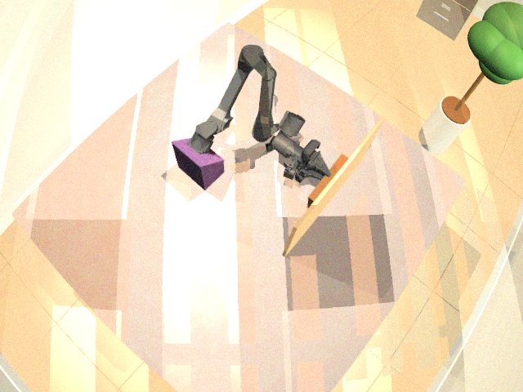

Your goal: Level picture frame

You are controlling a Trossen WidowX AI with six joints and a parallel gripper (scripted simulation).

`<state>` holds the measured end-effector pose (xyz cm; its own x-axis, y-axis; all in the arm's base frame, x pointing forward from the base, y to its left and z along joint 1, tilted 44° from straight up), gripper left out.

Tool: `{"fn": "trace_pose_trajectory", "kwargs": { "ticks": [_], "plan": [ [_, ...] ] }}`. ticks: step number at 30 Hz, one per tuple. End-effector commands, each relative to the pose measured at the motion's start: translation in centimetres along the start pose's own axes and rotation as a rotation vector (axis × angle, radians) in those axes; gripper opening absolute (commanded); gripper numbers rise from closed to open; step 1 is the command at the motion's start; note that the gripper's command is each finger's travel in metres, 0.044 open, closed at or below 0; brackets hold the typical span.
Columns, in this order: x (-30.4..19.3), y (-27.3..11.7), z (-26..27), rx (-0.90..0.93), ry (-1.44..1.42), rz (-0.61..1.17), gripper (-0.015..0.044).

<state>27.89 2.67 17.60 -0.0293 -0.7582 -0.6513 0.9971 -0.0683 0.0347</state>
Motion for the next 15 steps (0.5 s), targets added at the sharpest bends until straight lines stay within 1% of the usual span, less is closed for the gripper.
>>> {"fn": "trace_pose_trajectory", "kwargs": {
  "ticks": [1,5,10,15],
  "plan": [
    [0.0,0.0,0.0,0.0,0.004,0.0,0.026],
    [-0.2,-0.6,0.0,0.0,0.03,0.0,0.026],
    [-0.8,-5.2,-0.2,-0.002,0.225,0.0,0.026],
    [-0.3,-9.4,-0.8,-0.003,0.421,0.0,0.026]
  ]
}}
Point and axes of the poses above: the point midway between the two fingers, 35 mm back from their tips, its own y axis out along the fingers, its own z axis across the jaws, x = y × z, the point moved 10 cm from there along -y, back along the fingers, and after that the axes turned 3 degrees about -y, right-handed, at the moved point
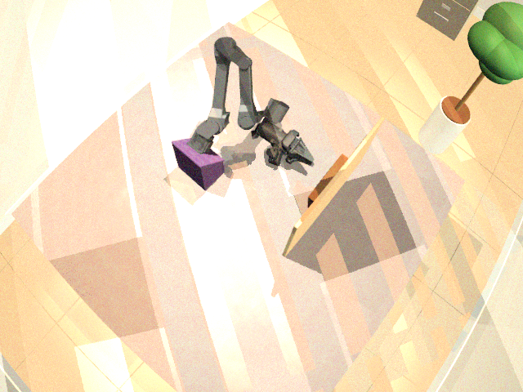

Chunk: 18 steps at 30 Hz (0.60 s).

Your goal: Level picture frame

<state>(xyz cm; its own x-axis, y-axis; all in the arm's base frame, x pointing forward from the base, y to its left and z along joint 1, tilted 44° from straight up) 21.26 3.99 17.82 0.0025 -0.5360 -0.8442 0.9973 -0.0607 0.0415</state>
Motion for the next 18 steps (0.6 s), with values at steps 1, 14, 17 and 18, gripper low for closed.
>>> {"fn": "trace_pose_trajectory", "kwargs": {
  "ticks": [1,14,17,18],
  "plan": [
    [0.9,-3.1,-0.4,0.0,0.143,-0.01,0.026],
    [0.8,-3.8,3.8,-0.001,0.132,-0.008,0.026],
    [0.9,-4.8,5.2,-0.001,0.141,-0.01,0.026],
    [1.0,-5.1,5.5,0.0,0.144,-0.01,0.026]
  ]
}}
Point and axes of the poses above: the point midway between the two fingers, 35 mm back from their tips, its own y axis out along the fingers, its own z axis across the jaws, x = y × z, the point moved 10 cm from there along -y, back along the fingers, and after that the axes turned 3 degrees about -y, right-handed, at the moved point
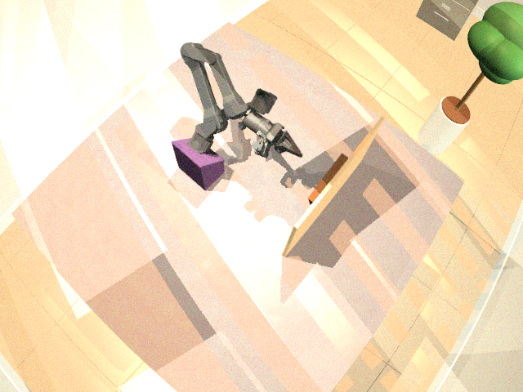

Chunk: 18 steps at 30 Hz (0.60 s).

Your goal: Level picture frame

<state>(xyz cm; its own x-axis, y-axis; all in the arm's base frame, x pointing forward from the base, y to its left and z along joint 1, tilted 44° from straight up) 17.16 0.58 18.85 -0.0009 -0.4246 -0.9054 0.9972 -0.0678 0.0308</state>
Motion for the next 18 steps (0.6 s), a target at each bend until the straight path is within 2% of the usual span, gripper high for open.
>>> {"fn": "trace_pose_trajectory", "kwargs": {
  "ticks": [1,18],
  "plan": [
    [-0.19,-1.5,1.94,-0.002,0.019,0.002,0.026],
    [-0.18,-1.57,2.0,-0.002,0.019,0.002,0.026]
  ]
}}
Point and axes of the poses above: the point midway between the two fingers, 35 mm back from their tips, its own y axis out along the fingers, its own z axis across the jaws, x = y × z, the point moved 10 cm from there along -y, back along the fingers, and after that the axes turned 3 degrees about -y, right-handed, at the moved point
